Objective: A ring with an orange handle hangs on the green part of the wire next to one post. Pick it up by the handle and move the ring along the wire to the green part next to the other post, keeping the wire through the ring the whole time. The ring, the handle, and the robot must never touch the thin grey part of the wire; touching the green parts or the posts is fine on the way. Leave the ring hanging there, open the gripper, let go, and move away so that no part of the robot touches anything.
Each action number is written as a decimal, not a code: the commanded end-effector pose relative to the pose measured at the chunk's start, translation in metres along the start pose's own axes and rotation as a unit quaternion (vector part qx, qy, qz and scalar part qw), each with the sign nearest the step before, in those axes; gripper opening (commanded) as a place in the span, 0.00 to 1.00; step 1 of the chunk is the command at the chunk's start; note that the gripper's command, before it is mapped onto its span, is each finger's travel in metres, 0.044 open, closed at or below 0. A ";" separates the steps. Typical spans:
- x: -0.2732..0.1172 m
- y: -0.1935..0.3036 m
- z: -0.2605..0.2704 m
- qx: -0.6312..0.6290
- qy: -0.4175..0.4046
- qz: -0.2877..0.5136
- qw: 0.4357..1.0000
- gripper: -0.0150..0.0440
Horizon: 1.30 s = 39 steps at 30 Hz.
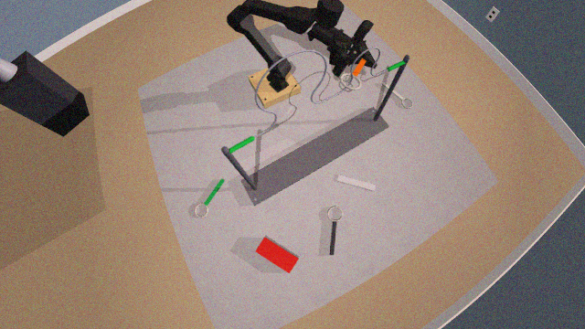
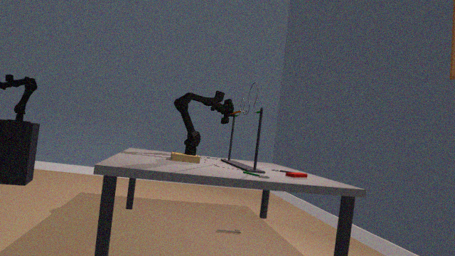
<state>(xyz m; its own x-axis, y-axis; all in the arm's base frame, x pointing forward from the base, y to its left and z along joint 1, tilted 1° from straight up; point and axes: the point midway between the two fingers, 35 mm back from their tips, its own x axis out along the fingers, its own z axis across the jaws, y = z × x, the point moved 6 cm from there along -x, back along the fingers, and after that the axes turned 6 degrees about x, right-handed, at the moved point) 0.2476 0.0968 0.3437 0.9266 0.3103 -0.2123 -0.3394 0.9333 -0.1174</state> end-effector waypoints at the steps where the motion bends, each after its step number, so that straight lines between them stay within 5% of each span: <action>1: -0.002 0.001 0.013 0.042 -0.025 0.010 0.999 0.00; 21: -0.018 -0.011 0.062 0.209 -0.117 0.040 0.970 0.00; 39: -0.023 -0.016 0.071 0.181 -0.102 0.035 0.978 0.00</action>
<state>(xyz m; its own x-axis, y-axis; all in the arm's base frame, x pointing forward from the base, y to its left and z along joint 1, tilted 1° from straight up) 0.2433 0.0872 0.4193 0.9292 0.3694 0.0120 -0.3576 0.8904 0.2816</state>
